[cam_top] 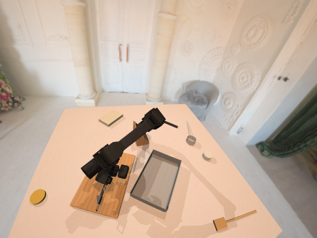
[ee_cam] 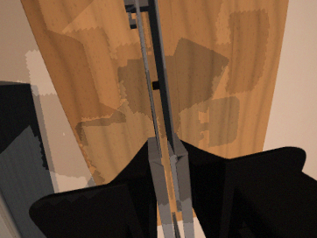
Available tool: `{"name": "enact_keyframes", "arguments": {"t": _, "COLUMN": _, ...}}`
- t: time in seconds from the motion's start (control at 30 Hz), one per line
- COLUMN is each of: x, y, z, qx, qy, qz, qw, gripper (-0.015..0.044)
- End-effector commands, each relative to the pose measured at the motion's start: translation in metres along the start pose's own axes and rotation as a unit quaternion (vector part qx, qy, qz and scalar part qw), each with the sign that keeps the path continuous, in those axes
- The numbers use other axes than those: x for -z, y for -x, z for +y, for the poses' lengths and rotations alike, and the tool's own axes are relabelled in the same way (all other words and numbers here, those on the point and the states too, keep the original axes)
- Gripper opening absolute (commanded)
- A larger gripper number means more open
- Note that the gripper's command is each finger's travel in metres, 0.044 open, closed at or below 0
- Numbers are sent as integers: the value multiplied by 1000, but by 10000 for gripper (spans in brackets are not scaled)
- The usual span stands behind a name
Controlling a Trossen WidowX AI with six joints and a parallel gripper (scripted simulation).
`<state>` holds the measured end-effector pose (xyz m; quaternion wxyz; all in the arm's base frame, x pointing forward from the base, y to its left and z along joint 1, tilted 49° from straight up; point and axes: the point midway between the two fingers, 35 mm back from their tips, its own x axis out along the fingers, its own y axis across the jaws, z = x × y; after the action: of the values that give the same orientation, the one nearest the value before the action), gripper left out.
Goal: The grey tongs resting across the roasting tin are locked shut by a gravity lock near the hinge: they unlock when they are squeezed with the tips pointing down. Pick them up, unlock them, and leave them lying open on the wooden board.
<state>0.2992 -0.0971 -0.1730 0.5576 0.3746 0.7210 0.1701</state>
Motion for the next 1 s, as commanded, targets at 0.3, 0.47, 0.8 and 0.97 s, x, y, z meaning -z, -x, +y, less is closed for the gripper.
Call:
{"name": "enact_keyframes", "arguments": {"t": 0.3, "x": 0, "y": 0, "z": 0, "qx": 0, "qy": 0, "qz": 0, "qw": 1000, "gripper": 191}}
{"name": "enact_keyframes", "arguments": {"t": 0.47, "x": 0, "y": 0, "z": 0, "qx": 0, "qy": 0, "qz": 0, "qw": 1000, "gripper": 323}}
{"name": "enact_keyframes", "arguments": {"t": 0.8, "x": -4, "y": 11, "z": 12, "qx": 0, "qy": 0, "qz": 0, "qw": 1000, "gripper": 440}}
{"name": "enact_keyframes", "arguments": {"t": 0.97, "x": -11, "y": 58, "z": 69, "qx": -1, "qy": -1, "qz": -1, "qw": 1000, "gripper": 440}}
